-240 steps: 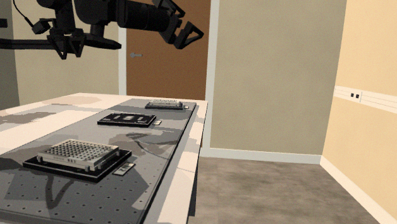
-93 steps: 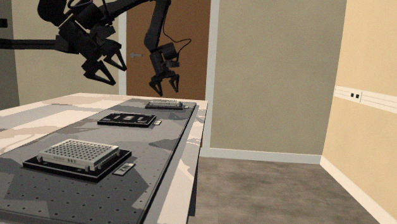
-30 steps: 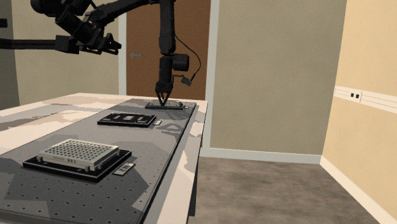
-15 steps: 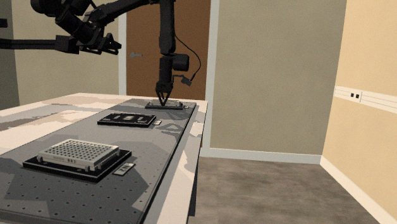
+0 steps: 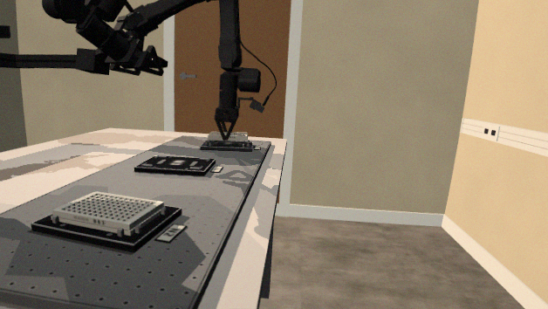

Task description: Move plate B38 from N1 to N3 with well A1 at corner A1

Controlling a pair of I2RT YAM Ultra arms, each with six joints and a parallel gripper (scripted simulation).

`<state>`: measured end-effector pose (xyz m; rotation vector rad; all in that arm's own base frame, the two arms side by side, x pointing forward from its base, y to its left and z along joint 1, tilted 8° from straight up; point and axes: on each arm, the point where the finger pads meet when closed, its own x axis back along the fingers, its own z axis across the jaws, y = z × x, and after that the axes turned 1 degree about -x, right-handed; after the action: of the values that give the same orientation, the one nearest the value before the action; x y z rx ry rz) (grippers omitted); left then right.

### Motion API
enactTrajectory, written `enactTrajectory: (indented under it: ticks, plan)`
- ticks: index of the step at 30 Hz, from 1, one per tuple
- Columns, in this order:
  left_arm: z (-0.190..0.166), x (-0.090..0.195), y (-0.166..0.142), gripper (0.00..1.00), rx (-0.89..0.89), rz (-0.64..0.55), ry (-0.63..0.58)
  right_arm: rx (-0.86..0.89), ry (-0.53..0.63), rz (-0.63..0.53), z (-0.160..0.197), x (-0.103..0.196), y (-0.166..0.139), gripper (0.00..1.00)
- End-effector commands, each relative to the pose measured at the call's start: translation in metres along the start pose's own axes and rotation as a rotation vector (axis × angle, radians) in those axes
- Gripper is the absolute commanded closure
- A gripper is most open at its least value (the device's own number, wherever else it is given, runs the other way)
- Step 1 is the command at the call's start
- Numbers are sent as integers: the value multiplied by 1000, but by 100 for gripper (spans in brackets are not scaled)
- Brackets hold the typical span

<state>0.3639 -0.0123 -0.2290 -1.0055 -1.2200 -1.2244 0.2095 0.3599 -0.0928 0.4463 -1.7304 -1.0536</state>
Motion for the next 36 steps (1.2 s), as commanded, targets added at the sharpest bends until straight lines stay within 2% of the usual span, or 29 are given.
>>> enactTrajectory:
  ticks: [1, 8, 13, 15, 24, 30, 36]
  plan:
    - [-3, 28, 1, 18, -5, -9, 10, 8, 8, -22, 2, 4, 10, 0]
    - [-16, 30, -8, 18, 57, 3, 16, 8, 8, -22, 2, 4, 10, 0]
    - [-82, 27, -32, 18, 88, 35, 12, 8, 8, -22, 2, 4, 10, 0]
    - [-82, 27, -32, 18, 88, 35, 12, 8, 8, -22, 2, 4, 10, 0]
    - [-208, 23, -82, 18, -26, 49, 28, 8, 8, -22, 2, 4, 10, 0]
    - [-251, 22, -93, 18, -61, 33, 24, 8, 8, -22, 2, 4, 10, 0]
    - [-270, 21, -97, 18, -77, 23, 13, 8, 8, -22, 2, 4, 10, 0]
